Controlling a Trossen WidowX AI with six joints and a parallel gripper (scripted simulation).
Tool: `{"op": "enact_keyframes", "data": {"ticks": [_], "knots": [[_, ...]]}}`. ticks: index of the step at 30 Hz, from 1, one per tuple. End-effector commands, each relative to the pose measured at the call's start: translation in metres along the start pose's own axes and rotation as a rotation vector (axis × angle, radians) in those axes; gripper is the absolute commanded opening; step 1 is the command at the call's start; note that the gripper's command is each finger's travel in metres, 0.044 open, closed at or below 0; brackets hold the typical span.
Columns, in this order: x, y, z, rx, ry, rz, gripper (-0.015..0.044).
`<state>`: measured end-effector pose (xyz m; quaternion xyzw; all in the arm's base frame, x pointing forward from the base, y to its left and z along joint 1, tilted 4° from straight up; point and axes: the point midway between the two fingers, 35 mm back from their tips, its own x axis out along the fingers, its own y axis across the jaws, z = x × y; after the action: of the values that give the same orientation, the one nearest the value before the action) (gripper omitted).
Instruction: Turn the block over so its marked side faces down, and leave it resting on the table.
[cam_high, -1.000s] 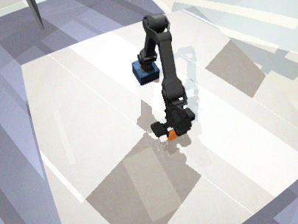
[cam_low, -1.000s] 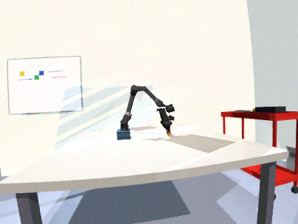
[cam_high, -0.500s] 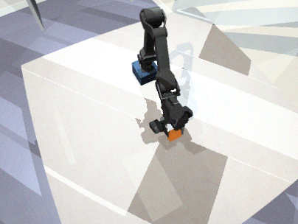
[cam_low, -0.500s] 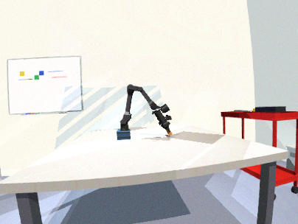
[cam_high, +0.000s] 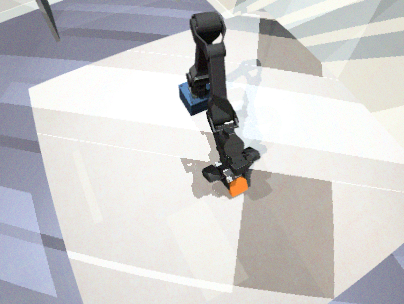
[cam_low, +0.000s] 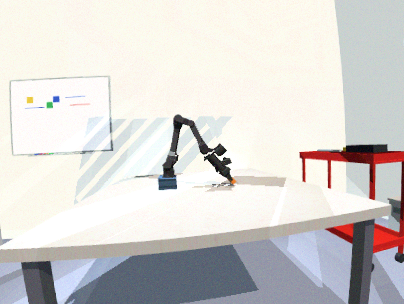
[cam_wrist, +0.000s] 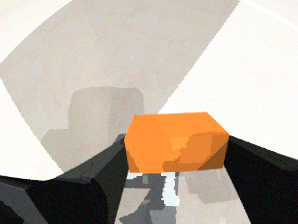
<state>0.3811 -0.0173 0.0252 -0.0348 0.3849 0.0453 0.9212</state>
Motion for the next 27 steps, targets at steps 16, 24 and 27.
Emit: {"op": "enact_keyframes", "data": {"ticks": [16,24,27], "knots": [[0.027,-0.001,-0.017,-0.001,-0.233,0.002,0.0],[0.026,0.0,-0.023,-0.009,-0.339,0.0,0.0],[0.023,0.0,-0.025,-0.013,-0.378,0.0,0.0]]}}
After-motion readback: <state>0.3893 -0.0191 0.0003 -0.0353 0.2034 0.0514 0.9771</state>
